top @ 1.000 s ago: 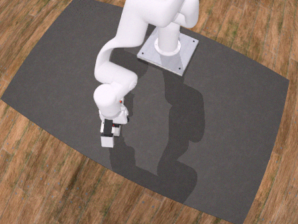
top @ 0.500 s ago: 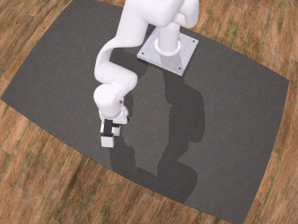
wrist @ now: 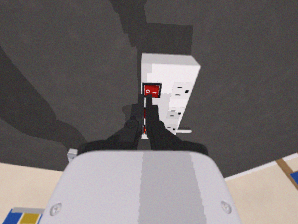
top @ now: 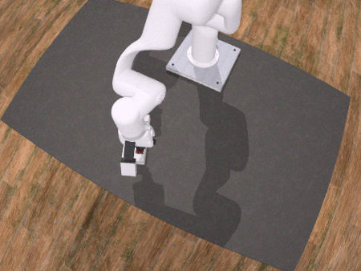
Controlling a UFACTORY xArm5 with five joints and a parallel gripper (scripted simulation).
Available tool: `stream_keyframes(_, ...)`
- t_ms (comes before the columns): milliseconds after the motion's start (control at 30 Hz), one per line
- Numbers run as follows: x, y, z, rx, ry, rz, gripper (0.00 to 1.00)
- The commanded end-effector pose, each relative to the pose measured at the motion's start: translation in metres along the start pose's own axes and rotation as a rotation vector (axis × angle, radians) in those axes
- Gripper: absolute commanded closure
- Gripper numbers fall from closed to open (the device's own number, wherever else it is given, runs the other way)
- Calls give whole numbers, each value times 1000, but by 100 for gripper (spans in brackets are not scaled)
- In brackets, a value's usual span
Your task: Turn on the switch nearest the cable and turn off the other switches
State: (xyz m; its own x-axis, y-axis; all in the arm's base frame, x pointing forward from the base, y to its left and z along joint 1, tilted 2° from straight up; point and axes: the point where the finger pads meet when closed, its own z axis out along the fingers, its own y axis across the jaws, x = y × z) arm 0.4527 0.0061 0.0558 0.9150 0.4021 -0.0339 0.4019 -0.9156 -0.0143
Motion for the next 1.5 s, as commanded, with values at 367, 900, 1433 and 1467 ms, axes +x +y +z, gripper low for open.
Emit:
stream_keyframes(367, 1, 0, -13, -2, 4, 0, 100)
stream_keyframes(900, -17, 1, -19, -1, 4, 1, 100)
stream_keyframes(1433, -45, 1, -27, 0, 4, 2, 100)
stream_keyframes(1467, -45, 1, -27, 0, 4, 2, 100)
